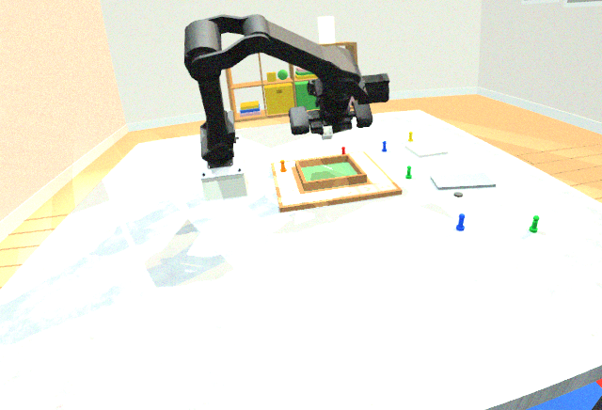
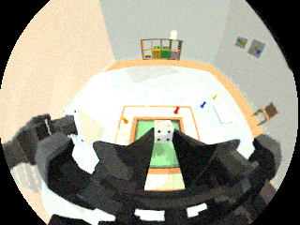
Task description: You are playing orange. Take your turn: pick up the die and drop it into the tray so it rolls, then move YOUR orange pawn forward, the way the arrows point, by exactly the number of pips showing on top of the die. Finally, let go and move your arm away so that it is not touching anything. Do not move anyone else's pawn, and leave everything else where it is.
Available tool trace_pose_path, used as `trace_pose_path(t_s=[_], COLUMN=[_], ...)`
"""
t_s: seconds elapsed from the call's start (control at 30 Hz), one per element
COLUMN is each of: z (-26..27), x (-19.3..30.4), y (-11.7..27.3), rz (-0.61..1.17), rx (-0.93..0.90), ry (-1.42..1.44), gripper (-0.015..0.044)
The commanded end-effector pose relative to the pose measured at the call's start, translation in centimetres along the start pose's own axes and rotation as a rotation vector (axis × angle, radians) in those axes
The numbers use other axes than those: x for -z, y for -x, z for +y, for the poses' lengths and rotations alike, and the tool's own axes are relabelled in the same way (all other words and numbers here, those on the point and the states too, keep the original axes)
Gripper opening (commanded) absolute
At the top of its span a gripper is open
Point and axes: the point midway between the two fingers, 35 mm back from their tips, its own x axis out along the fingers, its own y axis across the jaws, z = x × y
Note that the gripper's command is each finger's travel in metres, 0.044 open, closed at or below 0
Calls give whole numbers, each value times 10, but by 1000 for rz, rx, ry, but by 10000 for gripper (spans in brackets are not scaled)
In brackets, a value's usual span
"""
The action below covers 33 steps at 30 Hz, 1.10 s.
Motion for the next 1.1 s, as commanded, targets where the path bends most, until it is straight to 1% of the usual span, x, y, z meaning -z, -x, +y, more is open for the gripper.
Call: trace_pose_path(t_s=[0.0, 0.1, 0.2, 0.37, 0.43, 0.53, 0.6, 0.67, 0.8, 0.83, 0.87, 0.93, 1.07], z=[0, 0, 0, 0, 3, 6, 4, 1, 0, 3, 3, 6, 20], x=[0, -2, -28, -30, -25, -15, -11, -11, -12, -14, -14, -16, -24], y=[0, 2, 24, 24, 11, -12, -20, -24, -24, -24, -24, -26, -38], rz=[0, -1, -7, 9, 142, 470, 689, 824, 841, 752, 752, 753, 756], rx=[0, 0, 2, -5, -51, -88, -54, -7, 1, -33, -33, -12, 110], ry=[0, 0, -3, -6, -29, -48, -31, -7, -4, -10, -10, -60, -351], gripper=[158, 236, 315, 440, 440, 440, 440, 440, 440, 440, 440, 388, 282])
